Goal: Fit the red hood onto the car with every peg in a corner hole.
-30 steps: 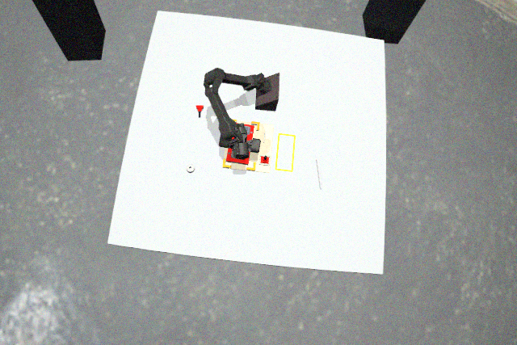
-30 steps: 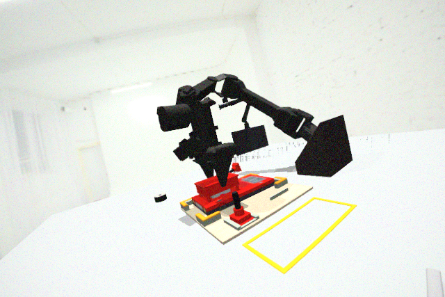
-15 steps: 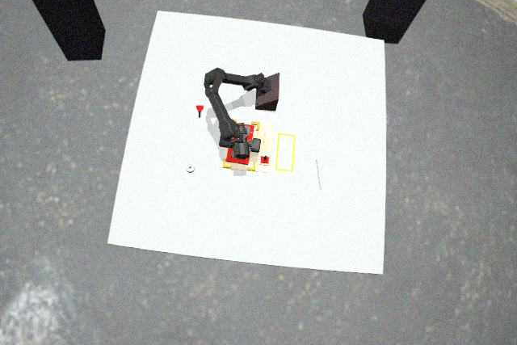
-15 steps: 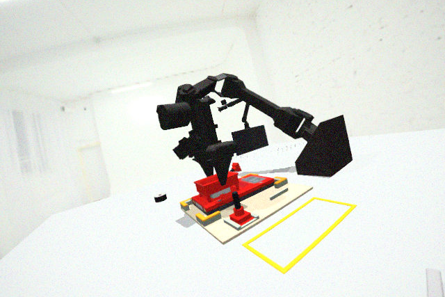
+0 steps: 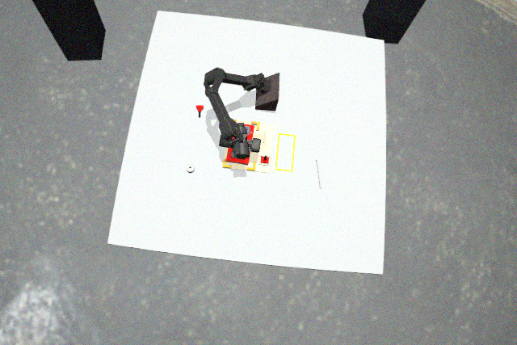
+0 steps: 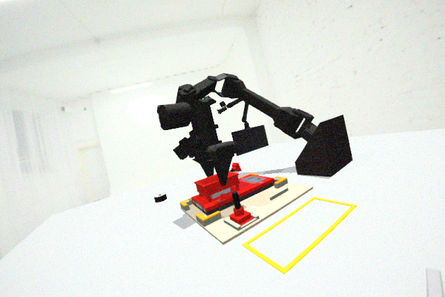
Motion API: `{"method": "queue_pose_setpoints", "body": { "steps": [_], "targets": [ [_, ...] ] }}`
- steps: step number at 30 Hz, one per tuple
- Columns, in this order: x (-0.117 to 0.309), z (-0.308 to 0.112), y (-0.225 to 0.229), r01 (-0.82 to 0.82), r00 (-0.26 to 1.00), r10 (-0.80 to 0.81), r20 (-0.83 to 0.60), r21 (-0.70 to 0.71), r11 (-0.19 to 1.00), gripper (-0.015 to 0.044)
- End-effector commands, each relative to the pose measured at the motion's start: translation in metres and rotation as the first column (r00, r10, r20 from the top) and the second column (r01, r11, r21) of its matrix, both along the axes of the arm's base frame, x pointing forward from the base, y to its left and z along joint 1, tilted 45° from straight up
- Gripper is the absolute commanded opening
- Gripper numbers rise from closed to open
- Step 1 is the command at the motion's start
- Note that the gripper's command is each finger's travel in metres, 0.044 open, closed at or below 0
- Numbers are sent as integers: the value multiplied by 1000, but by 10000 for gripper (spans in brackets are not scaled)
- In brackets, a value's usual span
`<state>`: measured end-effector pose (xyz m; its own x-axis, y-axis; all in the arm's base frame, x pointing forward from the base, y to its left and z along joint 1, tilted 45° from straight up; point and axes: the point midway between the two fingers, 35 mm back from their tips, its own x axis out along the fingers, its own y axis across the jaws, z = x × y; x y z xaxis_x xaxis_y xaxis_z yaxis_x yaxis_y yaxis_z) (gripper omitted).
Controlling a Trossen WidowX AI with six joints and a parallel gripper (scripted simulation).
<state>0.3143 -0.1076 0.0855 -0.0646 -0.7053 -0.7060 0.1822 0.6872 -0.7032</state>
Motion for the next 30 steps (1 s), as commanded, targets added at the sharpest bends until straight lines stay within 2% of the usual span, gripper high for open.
{"method": "queue_pose_setpoints", "body": {
  "steps": [1, 30],
  "targets": [
    [0, 0, -1, -3, 1000, 3, 1, -2, 1000, 0],
    [-1, -8, -9, -4, 1000, 4, 1, -3, 1000, 0]
  ]
}}
